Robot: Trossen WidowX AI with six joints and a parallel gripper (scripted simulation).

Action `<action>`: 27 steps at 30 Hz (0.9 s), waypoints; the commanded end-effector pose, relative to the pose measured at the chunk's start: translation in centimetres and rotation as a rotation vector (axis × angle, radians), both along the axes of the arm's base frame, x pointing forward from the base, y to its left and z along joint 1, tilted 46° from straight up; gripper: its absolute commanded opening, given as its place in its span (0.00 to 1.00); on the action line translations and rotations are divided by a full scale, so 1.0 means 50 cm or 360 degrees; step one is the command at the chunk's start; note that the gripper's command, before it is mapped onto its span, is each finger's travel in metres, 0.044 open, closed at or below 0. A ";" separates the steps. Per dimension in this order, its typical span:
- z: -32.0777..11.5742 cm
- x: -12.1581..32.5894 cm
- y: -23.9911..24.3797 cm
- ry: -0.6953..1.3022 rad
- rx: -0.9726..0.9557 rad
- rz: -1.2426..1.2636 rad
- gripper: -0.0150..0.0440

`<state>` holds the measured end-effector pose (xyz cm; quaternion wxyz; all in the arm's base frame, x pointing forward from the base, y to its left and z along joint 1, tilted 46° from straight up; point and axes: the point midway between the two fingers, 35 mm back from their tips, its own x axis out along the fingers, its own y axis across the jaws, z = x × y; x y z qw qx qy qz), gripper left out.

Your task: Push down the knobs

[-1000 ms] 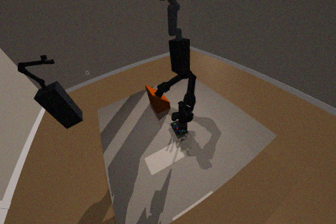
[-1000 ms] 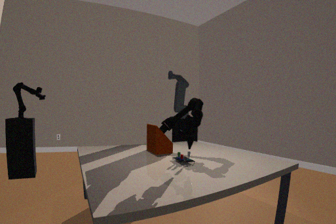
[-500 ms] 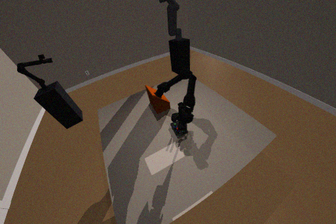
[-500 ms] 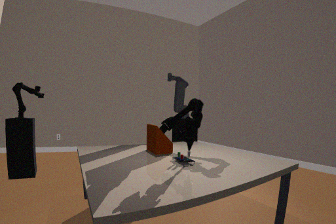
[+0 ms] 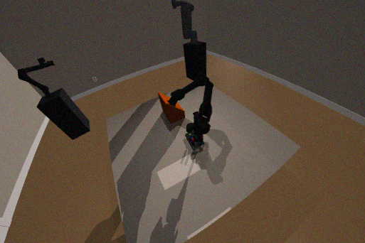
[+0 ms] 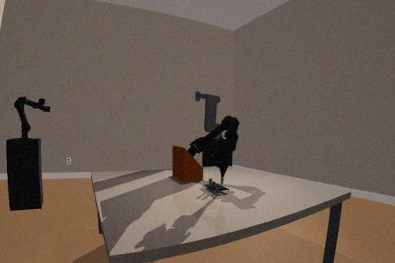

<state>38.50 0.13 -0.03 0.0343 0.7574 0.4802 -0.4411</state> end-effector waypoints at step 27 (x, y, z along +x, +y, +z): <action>-0.008 0.002 0.009 0.0004 0.0009 -0.0005 0.25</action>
